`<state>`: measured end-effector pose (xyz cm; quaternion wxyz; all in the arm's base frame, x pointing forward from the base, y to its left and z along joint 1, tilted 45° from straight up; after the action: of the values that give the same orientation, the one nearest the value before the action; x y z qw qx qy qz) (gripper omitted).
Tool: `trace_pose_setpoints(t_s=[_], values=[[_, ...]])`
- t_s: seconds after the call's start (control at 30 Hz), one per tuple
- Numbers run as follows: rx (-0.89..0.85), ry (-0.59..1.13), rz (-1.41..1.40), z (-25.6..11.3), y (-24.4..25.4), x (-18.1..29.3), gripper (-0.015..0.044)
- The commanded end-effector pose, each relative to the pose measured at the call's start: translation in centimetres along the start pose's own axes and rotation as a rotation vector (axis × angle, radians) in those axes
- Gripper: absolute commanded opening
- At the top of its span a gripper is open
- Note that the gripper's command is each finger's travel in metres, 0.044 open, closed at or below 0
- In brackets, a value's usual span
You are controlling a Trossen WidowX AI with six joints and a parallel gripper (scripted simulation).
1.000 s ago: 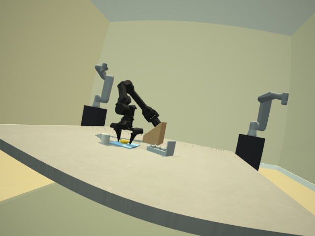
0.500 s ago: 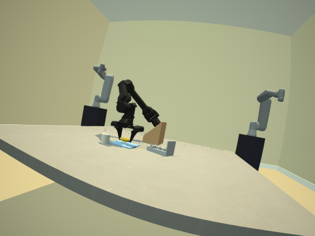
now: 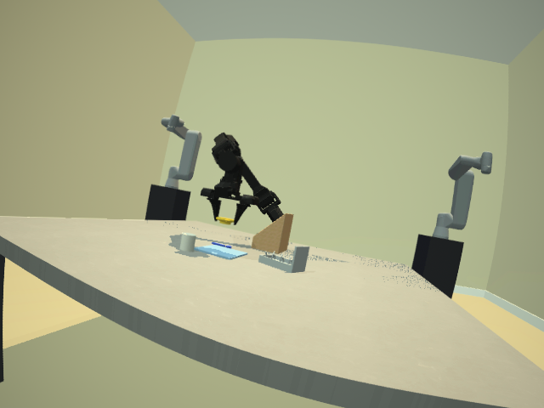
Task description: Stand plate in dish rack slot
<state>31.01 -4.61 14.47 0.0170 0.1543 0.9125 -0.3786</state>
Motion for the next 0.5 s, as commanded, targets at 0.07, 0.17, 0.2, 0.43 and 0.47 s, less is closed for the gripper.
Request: trace_pose_setpoints(t_s=[0.07,0.17,0.2,0.43,0.47], values=[[-0.005,-0.004,0.007,-3.0,0.2,-0.2,0.0],[-0.002,-0.004,0.007,-4.4,0.2,-0.1,0.0],[-0.001,-0.004,0.007,-4.9,0.2,-0.1,0.0],[0.009,-0.006,0.008,-7.8,0.3,-0.1,0.0],[0.01,-0.006,0.008,-8.0,0.3,0.0,0.0]])
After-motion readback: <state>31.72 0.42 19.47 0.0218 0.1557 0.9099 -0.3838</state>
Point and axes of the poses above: the point midway between the two fingers, 35 mm back from their tips, its own z axis out along the fingers, its own y axis across the jaws, x = y × z, the point moved 9 cm from there along -z, back along the fingers, and after that the axes turned 12 degrees about z, right-handed, at the moved point
